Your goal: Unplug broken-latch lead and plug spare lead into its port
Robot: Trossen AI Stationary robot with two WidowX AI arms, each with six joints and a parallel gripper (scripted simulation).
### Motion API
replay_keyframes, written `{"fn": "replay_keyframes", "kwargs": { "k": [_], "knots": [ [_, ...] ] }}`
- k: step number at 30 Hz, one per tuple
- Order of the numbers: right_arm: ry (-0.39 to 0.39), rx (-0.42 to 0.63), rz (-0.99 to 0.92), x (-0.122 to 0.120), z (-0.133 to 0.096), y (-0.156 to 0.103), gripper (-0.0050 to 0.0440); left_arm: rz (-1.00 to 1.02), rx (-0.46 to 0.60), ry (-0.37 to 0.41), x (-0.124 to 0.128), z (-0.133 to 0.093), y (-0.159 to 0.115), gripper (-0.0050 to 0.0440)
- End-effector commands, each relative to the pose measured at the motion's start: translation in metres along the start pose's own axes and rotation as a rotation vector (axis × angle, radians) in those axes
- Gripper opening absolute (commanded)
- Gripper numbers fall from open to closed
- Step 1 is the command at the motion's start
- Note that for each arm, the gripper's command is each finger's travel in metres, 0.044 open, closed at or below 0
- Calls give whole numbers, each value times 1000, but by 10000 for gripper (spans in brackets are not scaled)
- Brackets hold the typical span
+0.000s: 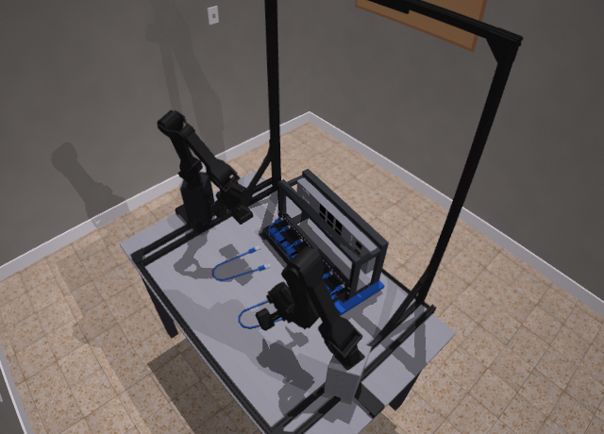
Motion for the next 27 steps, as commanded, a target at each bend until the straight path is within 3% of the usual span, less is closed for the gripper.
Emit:
{"fn": "replay_keyframes", "kwargs": {
  "k": [1, 10, 11, 27],
  "knots": [
    [-8, -21, 9, -9, -2, 3, 176, 0, 0, 0, 0, 0, 0, 440],
    [-8, -21, 9, -9, -2, 3, 176, 0, 0, 0, 0, 0, 0, 440],
    [-35, -114, 26, -55, -17, 17, 176, 0, 0, 0, 0, 0, 0, 440],
    [-35, -114, 26, -55, -17, 17, 176, 0, 0, 0, 0, 0, 0, 440]
  ]
}}
Point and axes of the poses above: on each arm, the point midway between the two fingers, 35 mm back from their tips, its own z axis out along the fingers, its own x axis across the jaws, y = z × x, the point moved 9 cm from there along -z, back along the fingers, and after that the axes turned 9 degrees about -z, right-handed, at the moved point
